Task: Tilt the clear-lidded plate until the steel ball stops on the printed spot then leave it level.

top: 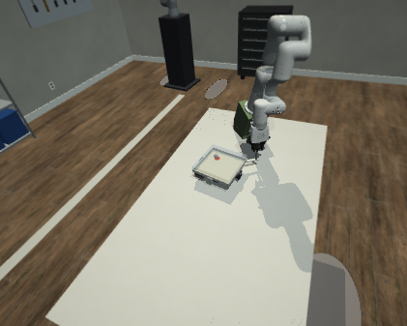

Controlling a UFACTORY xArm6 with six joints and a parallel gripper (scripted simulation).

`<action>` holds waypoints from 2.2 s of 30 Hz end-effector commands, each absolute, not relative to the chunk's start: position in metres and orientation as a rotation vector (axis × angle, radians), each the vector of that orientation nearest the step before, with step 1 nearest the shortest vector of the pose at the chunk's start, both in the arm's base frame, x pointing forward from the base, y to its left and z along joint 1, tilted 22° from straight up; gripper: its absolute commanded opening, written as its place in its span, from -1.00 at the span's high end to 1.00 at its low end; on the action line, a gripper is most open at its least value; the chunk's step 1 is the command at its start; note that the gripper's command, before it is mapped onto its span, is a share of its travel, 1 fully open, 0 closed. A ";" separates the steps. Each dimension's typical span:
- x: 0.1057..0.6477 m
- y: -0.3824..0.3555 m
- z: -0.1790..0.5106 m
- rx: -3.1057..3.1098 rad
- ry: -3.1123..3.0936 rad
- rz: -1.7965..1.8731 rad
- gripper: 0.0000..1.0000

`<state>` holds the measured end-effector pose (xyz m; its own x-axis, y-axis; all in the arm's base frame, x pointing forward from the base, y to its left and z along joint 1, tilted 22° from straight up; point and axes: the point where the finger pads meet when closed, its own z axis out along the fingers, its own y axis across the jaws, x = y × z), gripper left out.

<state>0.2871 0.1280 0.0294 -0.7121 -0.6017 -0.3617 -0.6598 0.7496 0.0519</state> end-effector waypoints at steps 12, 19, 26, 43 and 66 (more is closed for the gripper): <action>0.285 0.125 0.030 -0.976 2.625 0.253 1.00; 0.285 0.124 0.030 -0.976 2.625 0.253 1.00; 0.288 0.125 0.034 -0.976 2.625 0.253 1.00; 0.287 0.125 0.033 -0.976 2.625 0.253 1.00; 0.287 0.123 0.037 -0.976 2.625 0.253 1.00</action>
<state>0.2856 0.1228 0.0344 -0.7130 -0.6022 -0.3591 -0.6600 0.7493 0.0541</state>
